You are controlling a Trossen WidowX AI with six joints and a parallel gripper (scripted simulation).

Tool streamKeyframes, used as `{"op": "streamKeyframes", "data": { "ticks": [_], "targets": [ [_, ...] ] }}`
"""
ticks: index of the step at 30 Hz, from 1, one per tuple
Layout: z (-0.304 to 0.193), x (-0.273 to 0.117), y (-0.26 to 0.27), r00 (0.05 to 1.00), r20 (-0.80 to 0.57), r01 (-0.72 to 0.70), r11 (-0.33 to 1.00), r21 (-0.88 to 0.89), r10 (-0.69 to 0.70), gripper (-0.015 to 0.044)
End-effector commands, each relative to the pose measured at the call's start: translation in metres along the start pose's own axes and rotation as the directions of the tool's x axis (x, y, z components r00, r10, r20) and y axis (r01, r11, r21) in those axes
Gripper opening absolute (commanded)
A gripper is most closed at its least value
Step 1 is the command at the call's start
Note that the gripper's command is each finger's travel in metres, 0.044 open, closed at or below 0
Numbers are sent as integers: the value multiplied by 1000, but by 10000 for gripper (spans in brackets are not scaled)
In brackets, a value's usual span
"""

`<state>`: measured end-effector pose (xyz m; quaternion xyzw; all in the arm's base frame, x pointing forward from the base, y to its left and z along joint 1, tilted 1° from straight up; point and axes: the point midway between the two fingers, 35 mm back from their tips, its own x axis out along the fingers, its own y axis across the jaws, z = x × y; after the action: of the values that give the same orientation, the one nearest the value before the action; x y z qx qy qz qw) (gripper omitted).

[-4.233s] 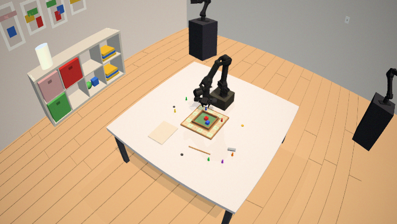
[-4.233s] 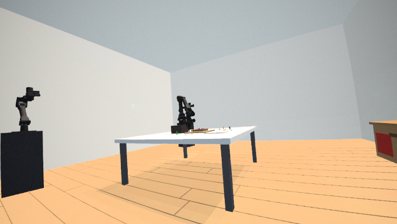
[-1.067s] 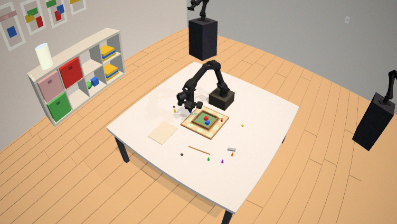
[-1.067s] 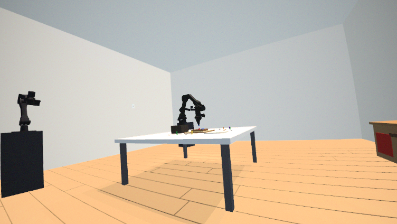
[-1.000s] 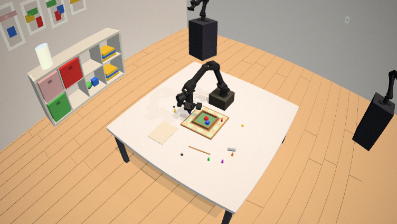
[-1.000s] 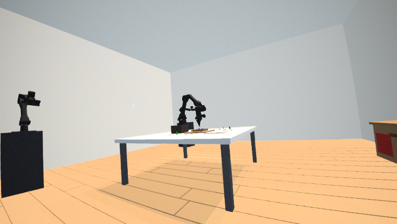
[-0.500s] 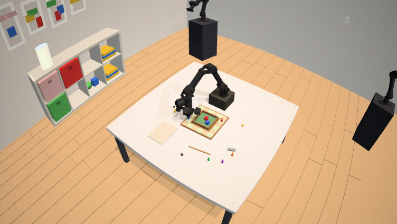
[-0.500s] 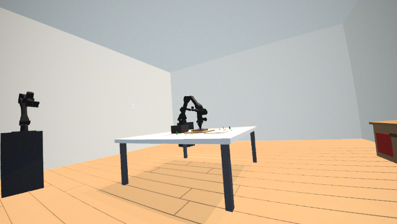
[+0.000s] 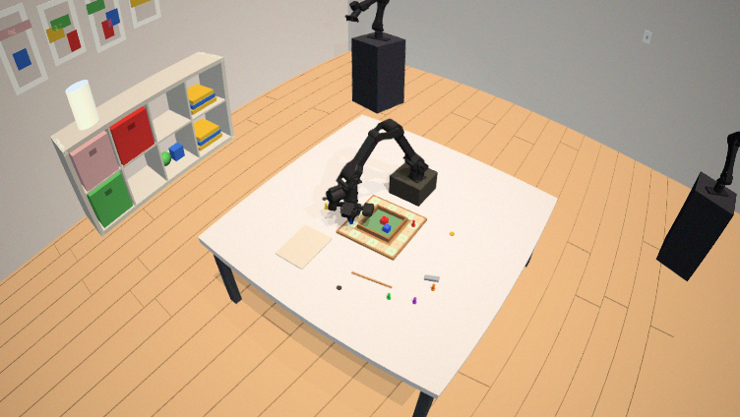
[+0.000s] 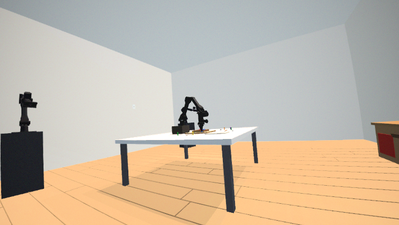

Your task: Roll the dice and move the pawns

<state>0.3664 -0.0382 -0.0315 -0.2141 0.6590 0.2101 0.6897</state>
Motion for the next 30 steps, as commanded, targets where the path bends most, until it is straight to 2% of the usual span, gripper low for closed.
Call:
{"op": "streamKeyframes", "data": {
  "ticks": [1, 10, 14, 17, 20, 30],
  "targets": [
    [0, 0, 0, 1000, 0, 0, 1000, 0, 0, 26],
    [0, -3, 0, 1000, 0, 0, 1000, 0, 0, 263],
    [1, -47, -1, 1000, -6, -8, 1000, 4, 8, 368],
    [0, -50, 0, 1000, -6, -8, 1000, 5, 8, 440],
    [-2, -56, 6, 1000, -7, -9, 1000, 19, 9, 440],
    [-59, -120, 105, 1000, -11, -14, 972, 235, 17, 440]
  ]
}}
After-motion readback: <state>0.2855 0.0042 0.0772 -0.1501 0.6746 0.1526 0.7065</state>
